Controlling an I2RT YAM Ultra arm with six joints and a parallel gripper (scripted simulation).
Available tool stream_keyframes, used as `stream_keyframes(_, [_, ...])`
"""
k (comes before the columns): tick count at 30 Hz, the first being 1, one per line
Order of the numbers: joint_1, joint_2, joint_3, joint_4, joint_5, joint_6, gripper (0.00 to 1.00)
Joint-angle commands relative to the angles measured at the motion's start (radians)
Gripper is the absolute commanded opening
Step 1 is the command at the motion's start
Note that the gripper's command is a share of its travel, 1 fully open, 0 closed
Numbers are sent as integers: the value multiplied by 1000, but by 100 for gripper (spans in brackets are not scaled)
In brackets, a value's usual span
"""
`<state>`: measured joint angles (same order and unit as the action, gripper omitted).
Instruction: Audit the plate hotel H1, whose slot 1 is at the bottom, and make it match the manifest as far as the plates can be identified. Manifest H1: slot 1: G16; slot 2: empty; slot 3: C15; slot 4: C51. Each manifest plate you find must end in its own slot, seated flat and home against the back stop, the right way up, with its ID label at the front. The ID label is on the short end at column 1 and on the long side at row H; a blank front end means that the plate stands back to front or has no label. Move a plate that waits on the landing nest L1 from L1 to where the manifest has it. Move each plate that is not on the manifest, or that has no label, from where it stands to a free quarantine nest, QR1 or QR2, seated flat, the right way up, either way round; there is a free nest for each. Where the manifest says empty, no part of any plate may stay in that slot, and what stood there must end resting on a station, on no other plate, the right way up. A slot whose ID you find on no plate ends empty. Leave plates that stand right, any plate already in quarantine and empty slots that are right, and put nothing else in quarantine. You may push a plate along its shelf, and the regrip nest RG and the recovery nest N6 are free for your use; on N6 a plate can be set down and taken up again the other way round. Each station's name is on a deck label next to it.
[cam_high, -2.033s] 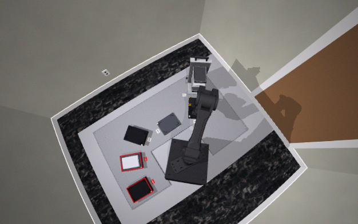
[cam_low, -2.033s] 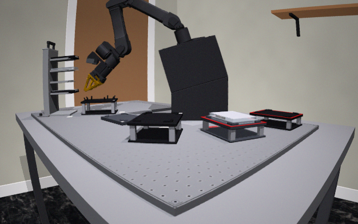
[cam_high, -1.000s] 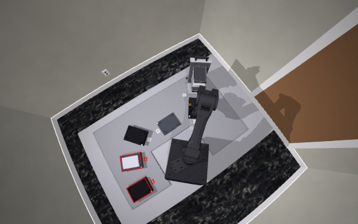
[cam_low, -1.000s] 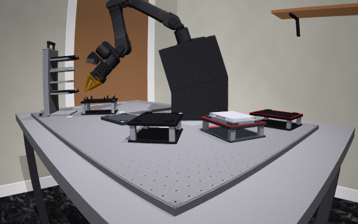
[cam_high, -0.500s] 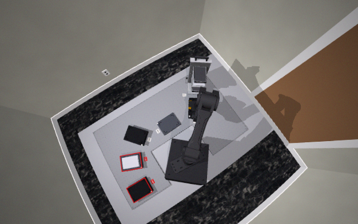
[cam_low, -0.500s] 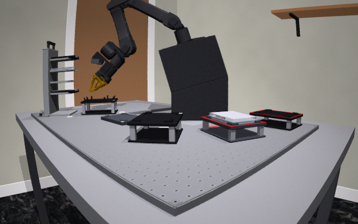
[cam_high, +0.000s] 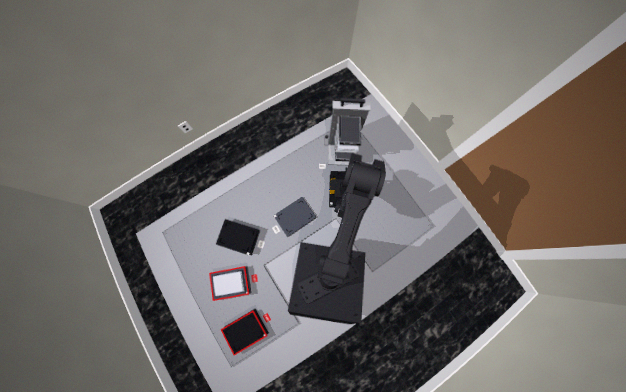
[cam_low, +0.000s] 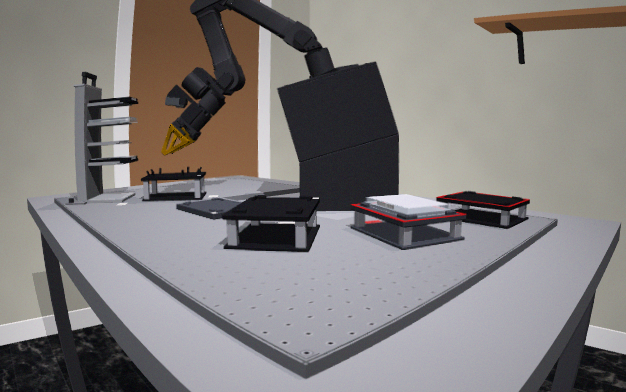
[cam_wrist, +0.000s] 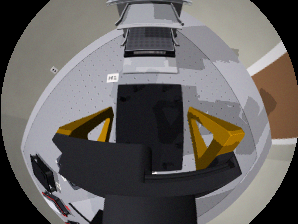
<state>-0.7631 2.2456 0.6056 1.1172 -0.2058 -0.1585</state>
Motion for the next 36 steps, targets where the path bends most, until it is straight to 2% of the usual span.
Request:
stream_keyframes(1, [-4,-23,-19,15,-10,-3,100])
stream_keyframes(30, [-40,-148,-182,48,-41,-21,100])
stream_keyframes(35, [-44,-251,-206,-31,-45,-23,100])
stream_keyframes(36, [-44,-251,-206,-31,-45,-23,100])
